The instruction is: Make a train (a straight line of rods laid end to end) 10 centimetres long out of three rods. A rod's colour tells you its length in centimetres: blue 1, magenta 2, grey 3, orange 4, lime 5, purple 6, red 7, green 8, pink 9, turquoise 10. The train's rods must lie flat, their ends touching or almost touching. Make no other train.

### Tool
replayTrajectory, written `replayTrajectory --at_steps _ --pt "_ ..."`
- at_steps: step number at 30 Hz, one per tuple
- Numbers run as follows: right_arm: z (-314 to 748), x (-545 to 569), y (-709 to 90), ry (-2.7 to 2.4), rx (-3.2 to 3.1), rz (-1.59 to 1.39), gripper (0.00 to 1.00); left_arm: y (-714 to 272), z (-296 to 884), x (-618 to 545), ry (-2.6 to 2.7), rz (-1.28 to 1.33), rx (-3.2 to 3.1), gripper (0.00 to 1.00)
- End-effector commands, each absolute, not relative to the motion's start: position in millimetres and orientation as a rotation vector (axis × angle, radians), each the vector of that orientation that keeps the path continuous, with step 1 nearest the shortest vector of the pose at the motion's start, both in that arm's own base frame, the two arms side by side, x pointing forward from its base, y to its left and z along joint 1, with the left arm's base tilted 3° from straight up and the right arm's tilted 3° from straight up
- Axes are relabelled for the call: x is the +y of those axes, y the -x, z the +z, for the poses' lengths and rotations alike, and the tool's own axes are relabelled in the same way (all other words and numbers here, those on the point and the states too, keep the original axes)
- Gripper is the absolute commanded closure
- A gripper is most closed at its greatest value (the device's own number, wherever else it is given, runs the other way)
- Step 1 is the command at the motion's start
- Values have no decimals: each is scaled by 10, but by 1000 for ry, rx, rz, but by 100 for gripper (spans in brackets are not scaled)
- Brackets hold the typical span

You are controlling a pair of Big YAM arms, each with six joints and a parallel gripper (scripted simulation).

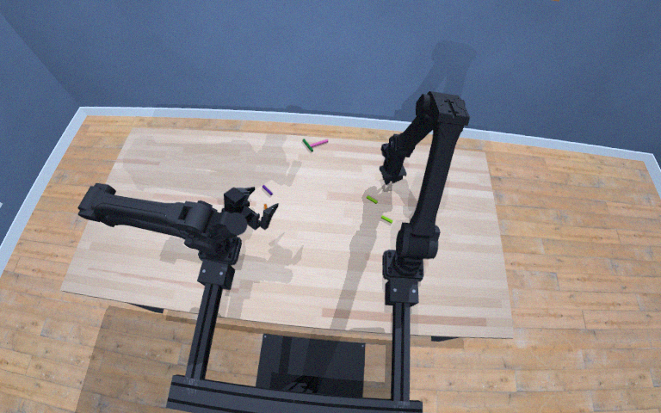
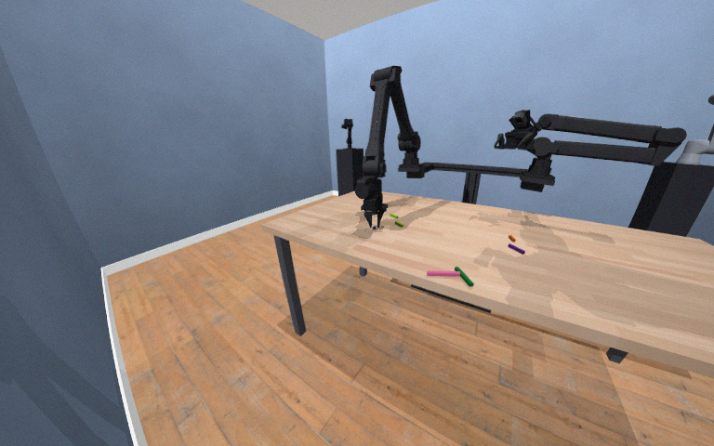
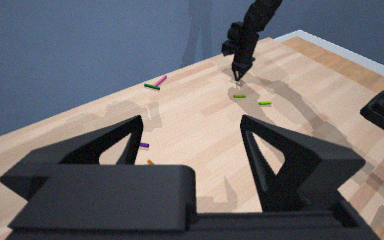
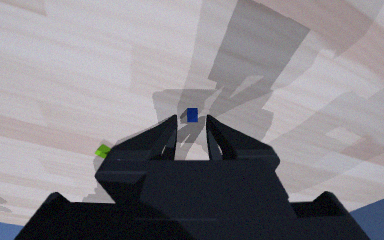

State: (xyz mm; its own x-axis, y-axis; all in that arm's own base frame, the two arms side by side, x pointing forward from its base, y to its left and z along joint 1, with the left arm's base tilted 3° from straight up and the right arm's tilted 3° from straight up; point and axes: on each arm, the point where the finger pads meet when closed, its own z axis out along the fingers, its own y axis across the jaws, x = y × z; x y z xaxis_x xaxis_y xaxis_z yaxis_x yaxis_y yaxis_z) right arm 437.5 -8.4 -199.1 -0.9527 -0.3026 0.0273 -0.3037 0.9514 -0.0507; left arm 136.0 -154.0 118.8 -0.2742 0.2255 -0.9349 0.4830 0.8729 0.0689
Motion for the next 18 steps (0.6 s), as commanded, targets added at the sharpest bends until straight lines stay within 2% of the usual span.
replayTrajectory --at_steps 1,4,6,8,12,16,18 --pt "-1725 -115 -4360 -488 -3088 88 67 -1348 1269 -1584 -503 -306 1860 0" --pt "-1725 -116 -4355 -488 -3088 88 67 -1348 1269 -1584 -503 -306 1860 0" --pt "-1696 -115 -4350 -488 -3088 88 44 -1348 1269 -1584 -503 -306 1860 0" --pt "-1696 -115 -4350 -488 -3088 88 44 -1348 1269 -1584 -503 -306 1860 0" --pt "-1472 -97 -4344 -488 -3089 88 0 -1348 1269 -1584 -503 -306 1860 0" --pt "-1305 -81 -4368 -489 -3095 90 0 -1348 1269 -1584 -503 -306 1860 0" --pt "-1297 17 -4470 -464 -3121 91 23 -1349 1270 -1584 -503 -306 1860 0"
